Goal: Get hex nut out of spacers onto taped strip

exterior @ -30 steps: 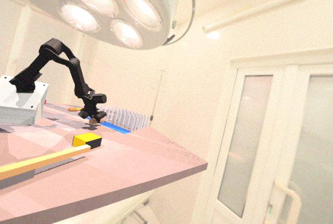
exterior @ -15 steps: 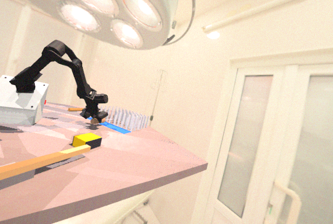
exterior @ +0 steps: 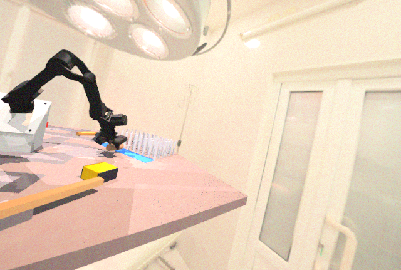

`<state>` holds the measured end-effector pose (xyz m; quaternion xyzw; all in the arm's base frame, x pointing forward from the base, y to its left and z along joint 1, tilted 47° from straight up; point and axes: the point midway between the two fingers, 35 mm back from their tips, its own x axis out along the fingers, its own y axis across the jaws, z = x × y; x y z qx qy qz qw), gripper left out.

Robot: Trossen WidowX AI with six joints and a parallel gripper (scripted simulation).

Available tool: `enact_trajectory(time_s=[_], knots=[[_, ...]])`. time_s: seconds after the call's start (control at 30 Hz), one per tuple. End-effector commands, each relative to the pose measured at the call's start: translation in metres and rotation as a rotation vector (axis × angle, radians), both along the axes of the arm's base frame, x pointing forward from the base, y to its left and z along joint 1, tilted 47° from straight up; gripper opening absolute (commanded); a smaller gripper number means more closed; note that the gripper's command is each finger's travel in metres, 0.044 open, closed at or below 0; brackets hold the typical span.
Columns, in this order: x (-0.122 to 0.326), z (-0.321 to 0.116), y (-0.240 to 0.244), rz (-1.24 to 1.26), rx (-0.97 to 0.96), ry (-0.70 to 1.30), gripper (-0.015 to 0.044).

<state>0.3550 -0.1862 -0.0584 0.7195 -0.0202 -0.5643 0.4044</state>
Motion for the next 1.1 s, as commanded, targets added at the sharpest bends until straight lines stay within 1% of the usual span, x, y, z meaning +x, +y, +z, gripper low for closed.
enact_trajectory(time_s=[0.0, 1.07], knots=[[0.005, 0.001, 0.002, 0.001, 0.000, -0.009, 0.0000], [0.025, -0.008, 0.006, 0.001, 0.000, -0.010, 0.0000]])
